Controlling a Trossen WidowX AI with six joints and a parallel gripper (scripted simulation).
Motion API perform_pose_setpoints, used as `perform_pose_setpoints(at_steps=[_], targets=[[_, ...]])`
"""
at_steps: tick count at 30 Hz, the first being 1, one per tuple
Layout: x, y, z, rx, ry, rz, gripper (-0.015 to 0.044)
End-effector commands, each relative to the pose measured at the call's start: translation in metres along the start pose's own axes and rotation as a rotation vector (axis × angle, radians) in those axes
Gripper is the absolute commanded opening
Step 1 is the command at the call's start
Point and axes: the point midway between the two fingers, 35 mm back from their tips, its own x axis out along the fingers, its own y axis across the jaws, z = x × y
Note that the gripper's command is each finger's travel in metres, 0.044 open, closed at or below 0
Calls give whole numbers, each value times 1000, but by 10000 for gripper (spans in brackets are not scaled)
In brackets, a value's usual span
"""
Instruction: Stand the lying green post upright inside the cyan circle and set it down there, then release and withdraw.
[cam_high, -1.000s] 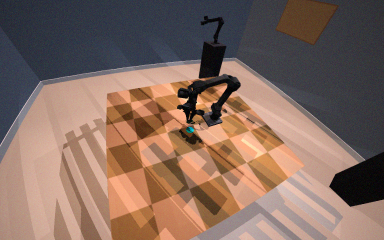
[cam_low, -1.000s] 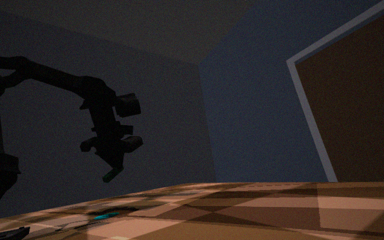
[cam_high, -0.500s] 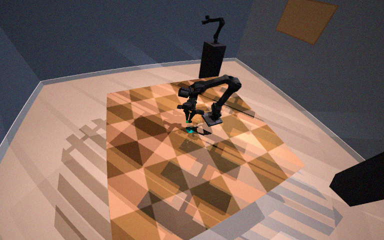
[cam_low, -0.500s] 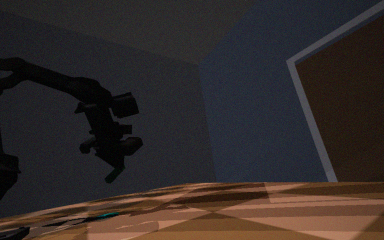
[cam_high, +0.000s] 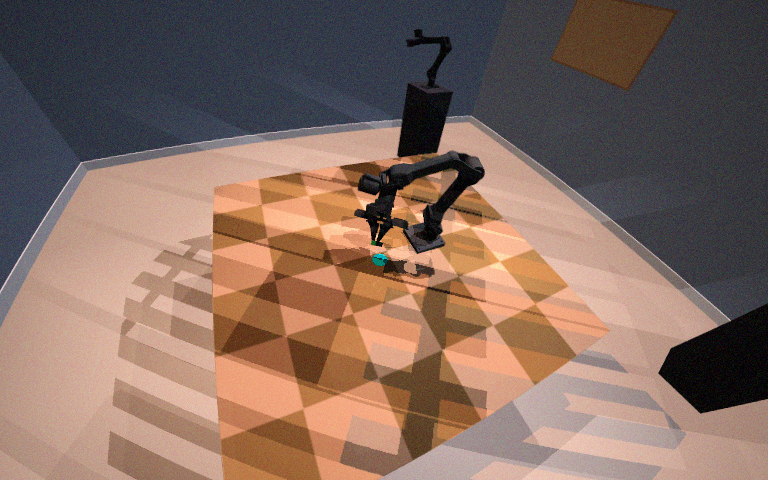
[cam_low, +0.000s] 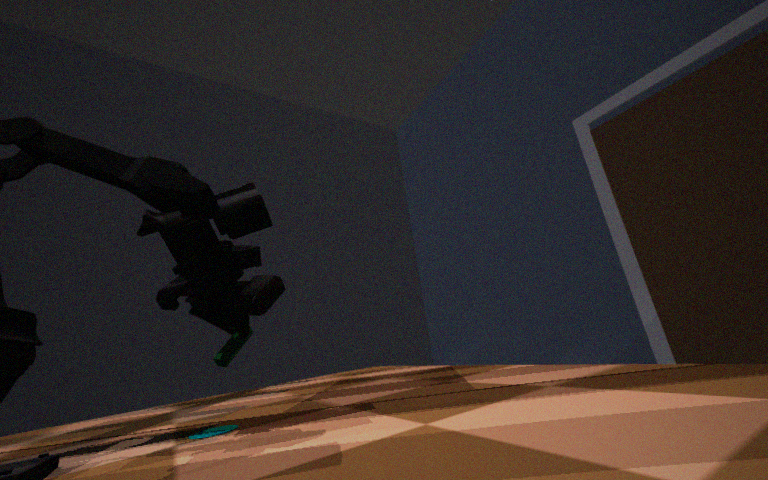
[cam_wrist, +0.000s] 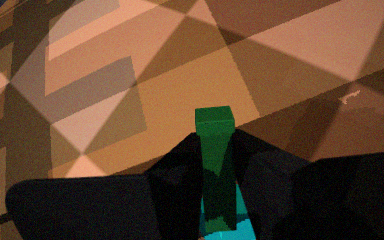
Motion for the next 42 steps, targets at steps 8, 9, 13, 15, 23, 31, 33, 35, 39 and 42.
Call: perform_pose_setpoints(at_steps=[8,9,13,15,23,31,33,35,39,42], targets=[[-2,-1,-2,-8,-81,7,23],[-2,-1,-2,-8,-89,8,23],[-3,-1,-2,-12,-118,9,23],[-4,-2,-2,-14,-133,9,23],[-6,-2,-3,-23,-192,11,23],[-9,-2,-4,-35,-250,12,23],[-10,-2,-5,-38,-264,13,23],[-11,-2,-5,-41,-278,13,23],[-12,-1,-6,-48,-307,13,23],[-14,-1,-6,-54,-328,13,23]])
